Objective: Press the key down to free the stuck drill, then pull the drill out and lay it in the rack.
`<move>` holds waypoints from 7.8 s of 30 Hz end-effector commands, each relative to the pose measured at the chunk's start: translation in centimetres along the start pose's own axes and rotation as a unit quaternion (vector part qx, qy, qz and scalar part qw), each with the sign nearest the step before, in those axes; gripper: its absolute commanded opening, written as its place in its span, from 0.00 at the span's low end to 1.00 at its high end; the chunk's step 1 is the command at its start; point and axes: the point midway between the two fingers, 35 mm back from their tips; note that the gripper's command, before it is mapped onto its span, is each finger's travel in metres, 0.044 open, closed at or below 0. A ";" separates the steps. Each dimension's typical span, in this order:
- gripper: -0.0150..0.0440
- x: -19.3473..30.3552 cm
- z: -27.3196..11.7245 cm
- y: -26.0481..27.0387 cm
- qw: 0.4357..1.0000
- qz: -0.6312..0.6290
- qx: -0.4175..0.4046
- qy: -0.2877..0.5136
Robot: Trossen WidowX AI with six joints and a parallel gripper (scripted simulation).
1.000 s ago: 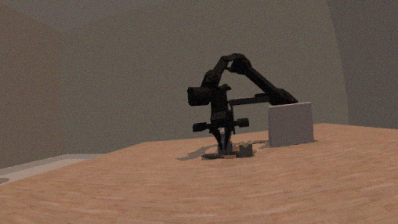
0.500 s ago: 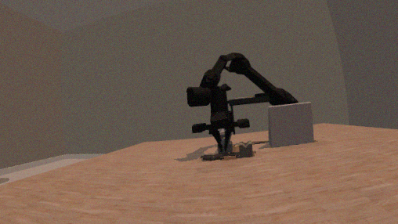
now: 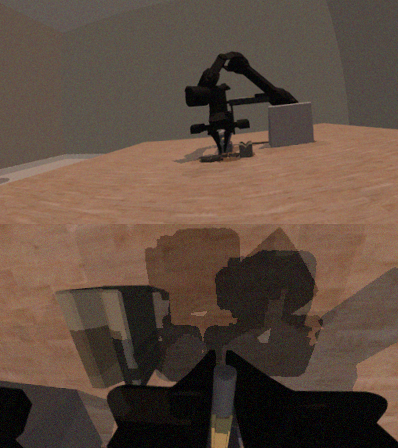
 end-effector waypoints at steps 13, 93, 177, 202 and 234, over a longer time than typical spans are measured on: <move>0.65 -0.5 0.0 0.0 1.000 0.000 0.000 0.000; 0.25 1.1 0.2 -0.1 1.000 0.004 0.002 -0.002; 0.25 -5.6 -0.4 0.0 1.000 0.004 0.003 -0.005; 0.25 -5.3 -1.5 0.2 1.000 0.004 0.003 -0.005; 0.25 -5.1 -2.8 0.3 1.000 0.004 0.003 -0.005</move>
Point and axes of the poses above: the point midway between the two fingers, 35 mm back from their tips, its own z axis out along the fingers, its own y axis across the jaws, x = y × z
